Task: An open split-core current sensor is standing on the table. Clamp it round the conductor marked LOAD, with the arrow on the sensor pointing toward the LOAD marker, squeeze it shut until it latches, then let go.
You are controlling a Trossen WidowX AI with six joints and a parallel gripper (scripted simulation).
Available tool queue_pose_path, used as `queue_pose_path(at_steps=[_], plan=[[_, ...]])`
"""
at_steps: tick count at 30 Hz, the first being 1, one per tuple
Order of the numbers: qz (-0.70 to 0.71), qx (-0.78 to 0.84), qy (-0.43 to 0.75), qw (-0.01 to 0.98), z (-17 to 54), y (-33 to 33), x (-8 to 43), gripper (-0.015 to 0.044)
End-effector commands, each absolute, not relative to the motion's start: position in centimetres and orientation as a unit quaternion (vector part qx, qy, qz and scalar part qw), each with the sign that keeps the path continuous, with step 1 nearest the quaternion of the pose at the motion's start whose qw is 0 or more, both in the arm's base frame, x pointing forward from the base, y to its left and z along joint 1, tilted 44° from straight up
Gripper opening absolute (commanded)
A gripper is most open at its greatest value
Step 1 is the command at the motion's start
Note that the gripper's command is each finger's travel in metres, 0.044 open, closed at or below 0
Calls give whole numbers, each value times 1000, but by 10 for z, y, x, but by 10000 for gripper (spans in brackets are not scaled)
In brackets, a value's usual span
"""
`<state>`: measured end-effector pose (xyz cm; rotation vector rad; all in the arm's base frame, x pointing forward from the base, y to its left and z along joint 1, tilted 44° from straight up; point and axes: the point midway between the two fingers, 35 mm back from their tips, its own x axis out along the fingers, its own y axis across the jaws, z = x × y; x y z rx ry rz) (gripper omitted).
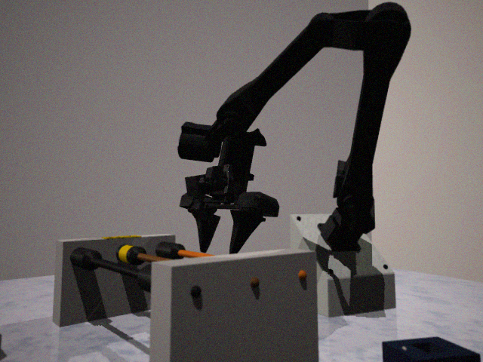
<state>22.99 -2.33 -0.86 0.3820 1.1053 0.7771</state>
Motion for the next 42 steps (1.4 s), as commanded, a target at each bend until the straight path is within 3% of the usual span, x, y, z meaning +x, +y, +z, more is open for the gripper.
queue_pose_path(at_steps=[1,23,27,41,42], plan=[[357,182,509,762,-13,-18,230,327],[360,184,507,761,-33,9,236,327],[360,176,505,764,-30,5,238,222],[360,176,505,764,-30,5,238,128],[360,178,506,764,-30,5,237,102]])
